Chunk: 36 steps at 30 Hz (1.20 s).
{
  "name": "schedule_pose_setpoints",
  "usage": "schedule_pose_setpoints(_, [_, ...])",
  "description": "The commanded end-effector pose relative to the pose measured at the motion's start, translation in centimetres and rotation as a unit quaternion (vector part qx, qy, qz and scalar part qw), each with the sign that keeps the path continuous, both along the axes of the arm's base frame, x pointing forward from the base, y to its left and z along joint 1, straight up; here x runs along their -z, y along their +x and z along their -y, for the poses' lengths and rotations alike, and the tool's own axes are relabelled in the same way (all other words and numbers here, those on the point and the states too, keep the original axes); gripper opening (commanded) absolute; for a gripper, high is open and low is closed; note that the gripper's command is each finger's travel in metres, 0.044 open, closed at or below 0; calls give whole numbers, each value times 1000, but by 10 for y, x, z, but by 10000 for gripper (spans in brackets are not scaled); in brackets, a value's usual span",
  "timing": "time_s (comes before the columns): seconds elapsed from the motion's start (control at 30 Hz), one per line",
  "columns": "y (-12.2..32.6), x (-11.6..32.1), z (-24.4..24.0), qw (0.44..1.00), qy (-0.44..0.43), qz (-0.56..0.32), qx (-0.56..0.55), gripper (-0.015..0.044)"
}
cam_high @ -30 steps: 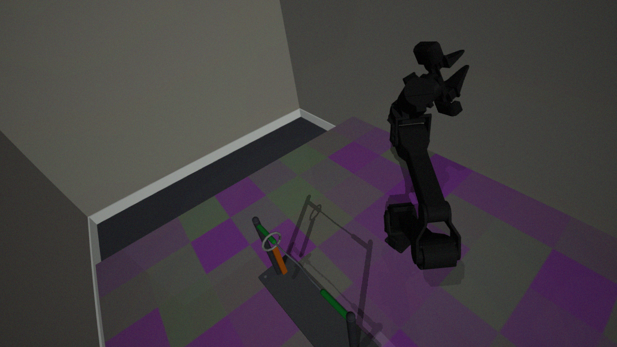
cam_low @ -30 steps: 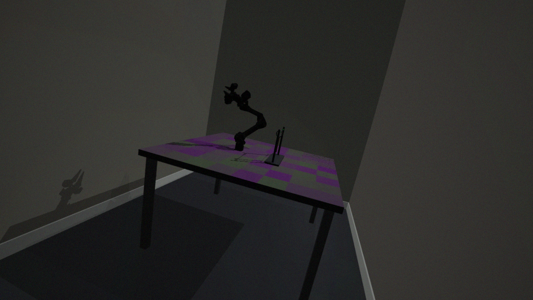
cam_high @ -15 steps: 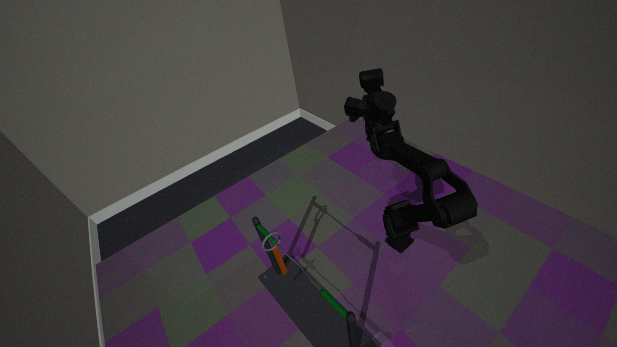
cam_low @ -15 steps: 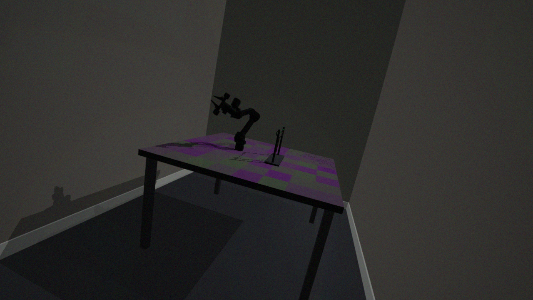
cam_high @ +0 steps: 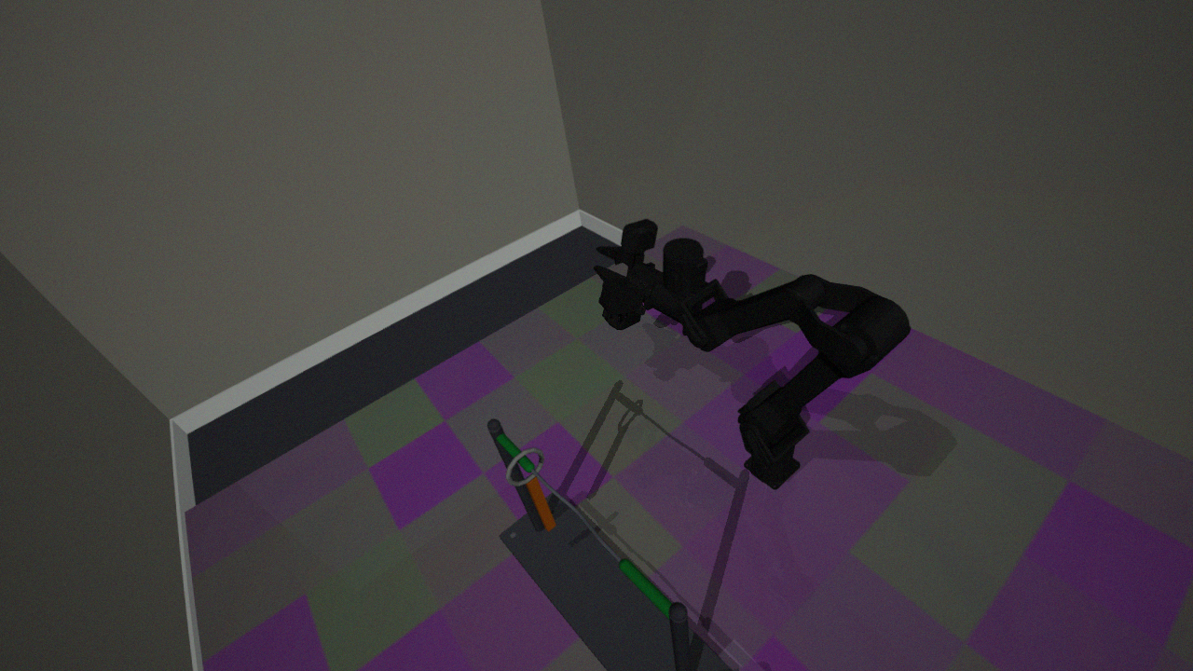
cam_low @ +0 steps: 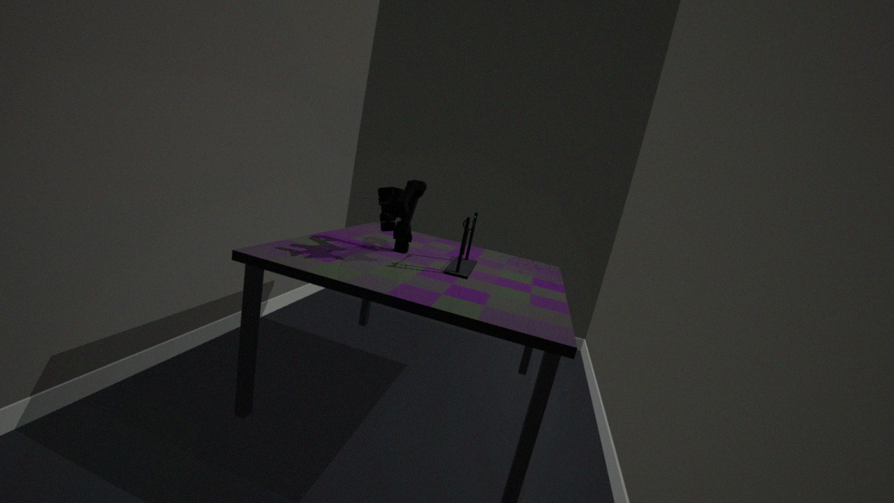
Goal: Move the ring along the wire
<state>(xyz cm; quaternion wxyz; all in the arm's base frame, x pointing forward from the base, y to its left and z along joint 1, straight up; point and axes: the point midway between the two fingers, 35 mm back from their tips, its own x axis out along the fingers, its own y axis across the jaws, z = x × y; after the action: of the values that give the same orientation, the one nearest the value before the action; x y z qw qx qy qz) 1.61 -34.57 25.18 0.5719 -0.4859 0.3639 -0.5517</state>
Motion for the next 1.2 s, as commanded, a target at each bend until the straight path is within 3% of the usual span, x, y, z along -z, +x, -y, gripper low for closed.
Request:
schedule_pose_setpoints(0.0, [49,41,-8,989,61,62,-118,160])
schedule_pose_setpoints(0.27, [144,115,-67,893,228,188,-339,160])
schedule_pose_setpoints(0.5, [198,166,-160,726,418,270,-474,160])
schedule_pose_setpoints(0.7, [210,186,-231,586,549,293,-519,160])
schedule_pose_setpoints(1.0, [210,187,-236,576,556,294,-522,160])
schedule_pose_setpoints(1.17, [233,168,-232,580,536,304,-534,160])
